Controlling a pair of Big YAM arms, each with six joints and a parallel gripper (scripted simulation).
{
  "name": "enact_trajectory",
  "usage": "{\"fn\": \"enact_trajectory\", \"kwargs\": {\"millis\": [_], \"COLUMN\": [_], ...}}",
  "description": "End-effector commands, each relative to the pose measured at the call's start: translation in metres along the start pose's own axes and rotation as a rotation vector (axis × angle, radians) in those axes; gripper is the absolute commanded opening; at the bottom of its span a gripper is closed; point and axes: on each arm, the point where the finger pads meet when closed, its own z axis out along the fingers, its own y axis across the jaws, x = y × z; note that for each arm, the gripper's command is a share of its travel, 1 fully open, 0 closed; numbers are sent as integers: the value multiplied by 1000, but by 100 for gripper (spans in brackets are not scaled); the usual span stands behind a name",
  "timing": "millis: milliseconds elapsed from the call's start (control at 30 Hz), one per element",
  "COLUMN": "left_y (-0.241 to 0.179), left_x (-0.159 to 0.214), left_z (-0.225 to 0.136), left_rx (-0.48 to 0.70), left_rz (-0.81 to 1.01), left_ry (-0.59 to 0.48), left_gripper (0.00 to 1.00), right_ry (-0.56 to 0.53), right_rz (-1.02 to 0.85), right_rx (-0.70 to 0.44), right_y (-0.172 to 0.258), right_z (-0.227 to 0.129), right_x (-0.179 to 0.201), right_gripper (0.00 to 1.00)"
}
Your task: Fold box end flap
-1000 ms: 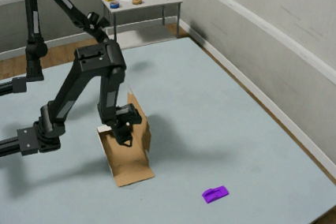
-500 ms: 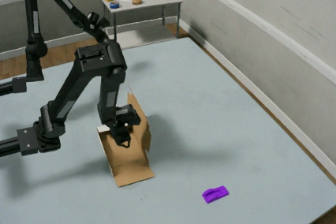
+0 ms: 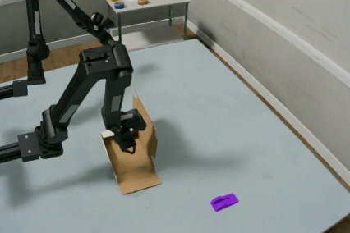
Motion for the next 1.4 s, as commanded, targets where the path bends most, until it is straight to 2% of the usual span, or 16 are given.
{"fn": "enact_trajectory", "kwargs": {"millis": [0, 33, 100, 167, 333, 1367], "left_y": [3, 3, 3, 3, 3, 3], "left_x": [-8, -8, -8, -8, -8, -8], "left_z": [-1, -1, -1, -1, -1, -1], "left_rx": [-6, -6, -6, -6, -6, -6], "left_rz": [7, 7, 7, 7, 7, 7], "left_ry": [-16, -16, -16, -16, -16, -16], "left_gripper": [0, 0, 0, 0, 0, 0], "right_ry": [3, 3, 4, -27, 4, 4], "right_rz": [-4, -4, -4, 8, -5, -5], "right_rx": [-1, -1, -1, 7, -1, -1], "right_y": [2, 2, 2, -4, 2, 2], "right_z": [31, 31, 59, 77, 111, 116], "right_x": [10, 10, 19, 12, 36, 38], "right_gripper": [43, 43, 43, 43, 43, 43]}}
